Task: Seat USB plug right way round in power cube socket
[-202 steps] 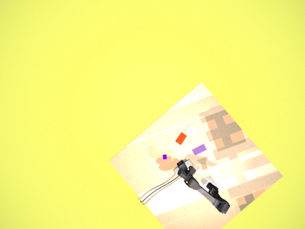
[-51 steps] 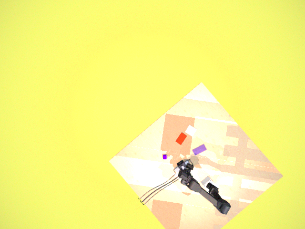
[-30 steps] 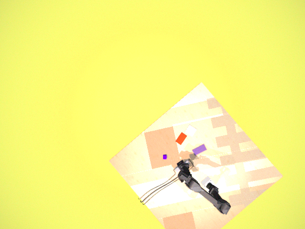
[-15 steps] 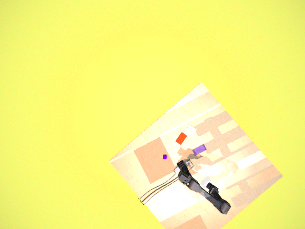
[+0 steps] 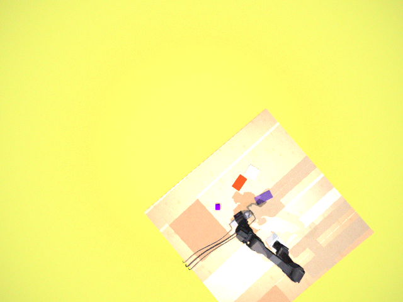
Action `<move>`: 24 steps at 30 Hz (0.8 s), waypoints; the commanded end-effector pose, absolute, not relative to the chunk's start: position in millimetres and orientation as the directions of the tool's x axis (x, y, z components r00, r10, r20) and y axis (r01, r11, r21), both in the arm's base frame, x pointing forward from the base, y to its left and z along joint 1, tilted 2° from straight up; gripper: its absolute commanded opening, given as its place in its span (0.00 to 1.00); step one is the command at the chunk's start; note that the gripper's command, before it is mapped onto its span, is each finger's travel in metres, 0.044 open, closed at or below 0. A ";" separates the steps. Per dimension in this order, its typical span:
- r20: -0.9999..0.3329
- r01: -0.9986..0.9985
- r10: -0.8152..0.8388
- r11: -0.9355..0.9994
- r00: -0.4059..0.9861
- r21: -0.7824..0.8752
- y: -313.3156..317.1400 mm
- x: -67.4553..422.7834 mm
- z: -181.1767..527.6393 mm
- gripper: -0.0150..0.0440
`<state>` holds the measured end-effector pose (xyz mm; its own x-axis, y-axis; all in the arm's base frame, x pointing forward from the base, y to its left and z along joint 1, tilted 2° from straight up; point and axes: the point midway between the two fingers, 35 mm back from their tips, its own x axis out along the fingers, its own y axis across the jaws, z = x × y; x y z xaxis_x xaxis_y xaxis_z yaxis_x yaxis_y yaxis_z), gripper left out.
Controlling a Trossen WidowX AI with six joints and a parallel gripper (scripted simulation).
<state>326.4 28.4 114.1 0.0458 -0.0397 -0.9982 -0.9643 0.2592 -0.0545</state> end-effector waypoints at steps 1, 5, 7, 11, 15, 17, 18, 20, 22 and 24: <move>-0.998 -0.964 -0.040 0.260 0.046 -0.055 28.5 326.5 113.6 0.25; -0.998 -0.964 -0.040 0.261 0.046 -0.055 28.6 326.7 113.2 0.25; -0.998 -0.964 -0.040 0.261 0.046 -0.055 28.7 326.7 112.9 0.25; -0.998 -0.963 -0.040 0.262 0.046 -0.055 28.8 326.8 112.4 0.25; -0.998 -0.963 -0.040 0.263 0.046 -0.055 28.9 327.0 112.0 0.25; -0.998 -0.963 -0.040 0.263 0.046 -0.055 29.0 327.0 111.7 0.25; -0.998 -0.963 -0.040 0.263 0.046 -0.055 29.0 327.0 111.6 0.25; -0.998 -0.963 -0.040 0.264 0.046 -0.055 29.0 327.1 111.4 0.25; -0.998 -0.963 -0.040 0.264 0.046 -0.055 29.1 327.2 111.1 0.25; -0.998 -0.963 -0.040 0.265 0.046 -0.055 29.2 327.2 110.9 0.25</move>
<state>326.5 29.0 111.3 0.0432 -0.0399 -0.9983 -0.9646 0.2586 -0.0521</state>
